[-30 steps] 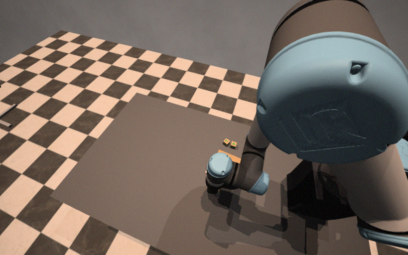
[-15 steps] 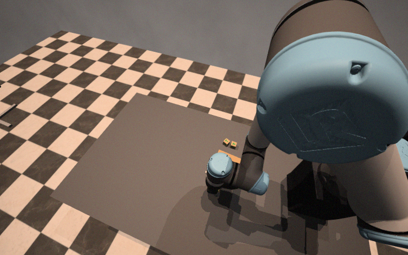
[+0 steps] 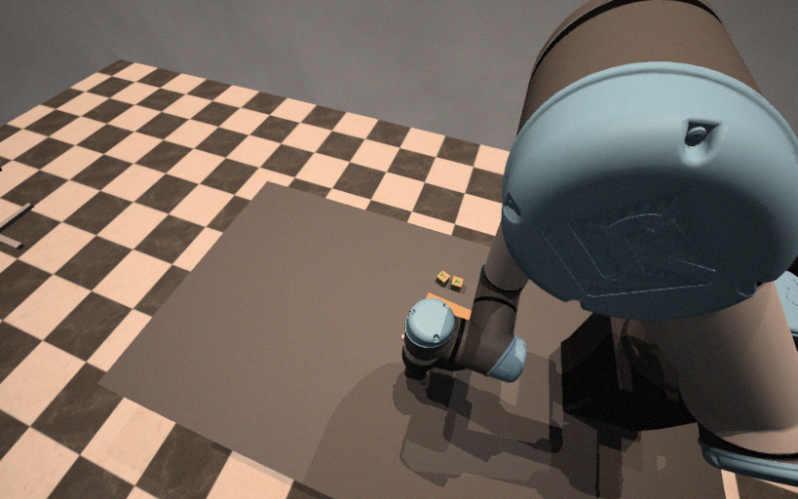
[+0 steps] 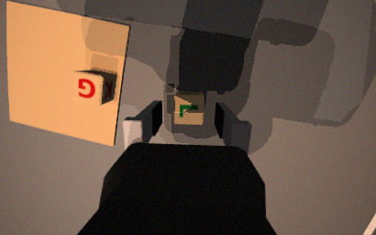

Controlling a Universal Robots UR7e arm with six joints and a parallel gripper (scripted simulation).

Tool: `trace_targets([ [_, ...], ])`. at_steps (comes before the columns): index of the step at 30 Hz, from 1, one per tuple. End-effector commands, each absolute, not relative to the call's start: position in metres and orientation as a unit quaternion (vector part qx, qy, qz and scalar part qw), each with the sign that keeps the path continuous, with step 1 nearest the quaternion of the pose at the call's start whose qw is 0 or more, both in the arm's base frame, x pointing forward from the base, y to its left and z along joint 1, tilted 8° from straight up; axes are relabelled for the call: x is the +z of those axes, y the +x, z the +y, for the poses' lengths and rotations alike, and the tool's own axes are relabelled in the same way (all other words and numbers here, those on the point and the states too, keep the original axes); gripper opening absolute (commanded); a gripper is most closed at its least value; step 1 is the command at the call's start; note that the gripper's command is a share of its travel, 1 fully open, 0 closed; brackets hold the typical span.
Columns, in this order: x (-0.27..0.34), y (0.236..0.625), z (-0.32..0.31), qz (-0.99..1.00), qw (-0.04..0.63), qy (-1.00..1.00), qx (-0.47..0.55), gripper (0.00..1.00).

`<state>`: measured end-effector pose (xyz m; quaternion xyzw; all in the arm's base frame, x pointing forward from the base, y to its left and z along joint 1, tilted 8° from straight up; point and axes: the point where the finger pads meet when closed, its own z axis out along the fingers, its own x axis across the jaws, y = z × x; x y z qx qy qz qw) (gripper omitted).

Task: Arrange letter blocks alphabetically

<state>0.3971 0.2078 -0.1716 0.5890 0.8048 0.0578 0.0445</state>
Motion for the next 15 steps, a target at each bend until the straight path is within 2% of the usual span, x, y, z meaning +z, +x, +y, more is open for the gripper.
trace_targets([
  [1, -0.1713, 0.398, 0.2085, 0.805, 0.045, 0.589, 0.058, 1.0],
  [15, -0.176, 0.3996, 0.2089, 0.805, 0.046, 0.589, 0.059, 1.0],
])
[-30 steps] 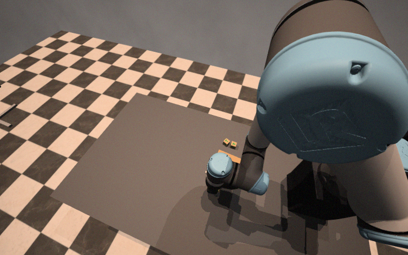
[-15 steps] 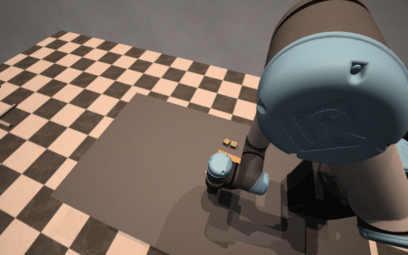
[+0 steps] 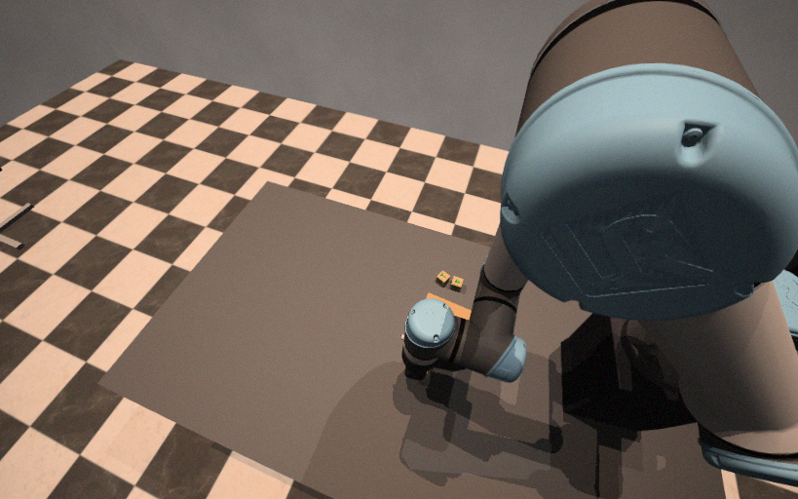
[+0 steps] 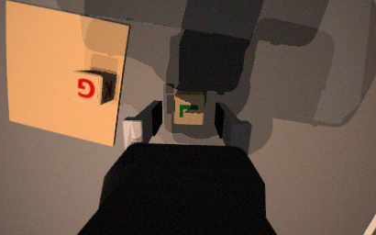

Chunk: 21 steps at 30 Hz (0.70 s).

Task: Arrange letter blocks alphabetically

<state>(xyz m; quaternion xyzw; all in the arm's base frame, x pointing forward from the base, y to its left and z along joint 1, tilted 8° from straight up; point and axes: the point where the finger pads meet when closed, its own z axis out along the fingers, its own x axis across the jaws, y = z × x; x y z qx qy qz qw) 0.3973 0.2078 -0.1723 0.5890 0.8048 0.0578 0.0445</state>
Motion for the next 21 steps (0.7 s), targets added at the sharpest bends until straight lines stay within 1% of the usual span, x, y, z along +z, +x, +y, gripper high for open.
trace_targets([
  [1, -0.178, 0.4, 0.209, 0.805, 0.046, 0.589, 0.059, 1.0],
  [21, -0.208, 0.404, 0.21, 0.805, 0.046, 0.589, 0.059, 1.0],
])
